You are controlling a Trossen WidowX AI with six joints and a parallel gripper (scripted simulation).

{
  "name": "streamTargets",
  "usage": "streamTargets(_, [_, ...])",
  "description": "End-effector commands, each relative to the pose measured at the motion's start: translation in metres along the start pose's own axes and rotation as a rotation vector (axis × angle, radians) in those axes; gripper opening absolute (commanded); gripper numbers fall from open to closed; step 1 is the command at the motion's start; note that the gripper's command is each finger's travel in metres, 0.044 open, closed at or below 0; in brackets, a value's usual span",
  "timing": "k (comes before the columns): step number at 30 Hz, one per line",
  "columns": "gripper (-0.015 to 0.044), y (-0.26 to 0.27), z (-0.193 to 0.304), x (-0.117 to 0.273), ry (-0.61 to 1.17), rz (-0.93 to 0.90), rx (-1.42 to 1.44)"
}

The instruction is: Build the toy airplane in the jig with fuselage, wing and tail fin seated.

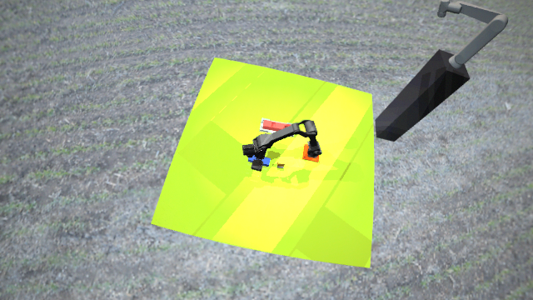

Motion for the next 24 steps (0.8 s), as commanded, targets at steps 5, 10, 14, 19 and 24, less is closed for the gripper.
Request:
streamTargets(5, [0.0000, 0.002, -0.002, 0.016, 0.004, -0.002, -0.006])
streamTargets(10, [0.0000, 0.003, -0.004, 0.032, 0.004, -0.002, -0.006])
streamTargets(14, [0.0000, 0.004, -0.005, 0.044, 0.004, -0.002, -0.006])
streamTargets(19, [0.0000, 0.004, -0.006, 0.060, 0.004, -0.002, -0.006])
streamTargets(24, [0.0000, 0.004, -0.006, 0.076, 0.004, -0.002, -0.006])
Point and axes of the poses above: the point midway between the two fingers, 35 mm back from their tips, its own x axis back along the fingers, its own y axis across the jaws, z = x × y, the point moved 4 cm from there along x, back along the fingers, and after that the axes turned 7 degrees about -x, right-handed, at the moved point
